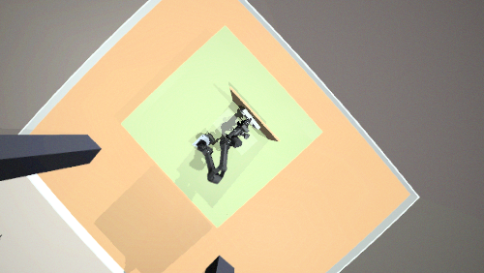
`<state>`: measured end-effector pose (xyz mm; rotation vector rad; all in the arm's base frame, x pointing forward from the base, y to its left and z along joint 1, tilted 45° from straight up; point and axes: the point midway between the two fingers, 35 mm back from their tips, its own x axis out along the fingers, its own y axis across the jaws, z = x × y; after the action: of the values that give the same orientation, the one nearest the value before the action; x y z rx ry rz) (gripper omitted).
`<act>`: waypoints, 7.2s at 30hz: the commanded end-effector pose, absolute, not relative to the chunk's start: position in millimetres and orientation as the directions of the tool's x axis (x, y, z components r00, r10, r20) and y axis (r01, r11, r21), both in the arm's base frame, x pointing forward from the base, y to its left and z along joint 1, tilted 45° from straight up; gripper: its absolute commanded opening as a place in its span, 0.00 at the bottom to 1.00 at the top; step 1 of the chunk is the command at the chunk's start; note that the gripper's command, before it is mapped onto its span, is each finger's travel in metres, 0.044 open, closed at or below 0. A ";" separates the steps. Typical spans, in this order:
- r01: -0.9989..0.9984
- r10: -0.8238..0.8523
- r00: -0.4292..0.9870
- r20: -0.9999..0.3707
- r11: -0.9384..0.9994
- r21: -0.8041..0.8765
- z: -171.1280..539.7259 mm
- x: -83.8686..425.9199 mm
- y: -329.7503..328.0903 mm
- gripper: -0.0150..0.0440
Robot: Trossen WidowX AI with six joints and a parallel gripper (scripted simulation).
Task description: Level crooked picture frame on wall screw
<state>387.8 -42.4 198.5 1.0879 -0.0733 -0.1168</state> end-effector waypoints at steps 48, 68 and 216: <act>0.048 -0.120 0.993 0.009 0.464 0.884 198.9 388.6 -36.5 0.25; 0.048 -0.120 0.993 0.009 0.464 0.884 195.3 388.5 -38.5 0.25; 0.042 -0.120 0.993 -0.001 0.341 0.939 231.1 206.9 -16.6 0.69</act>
<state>207.3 -15.9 231.1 1.2131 -0.0693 -0.1001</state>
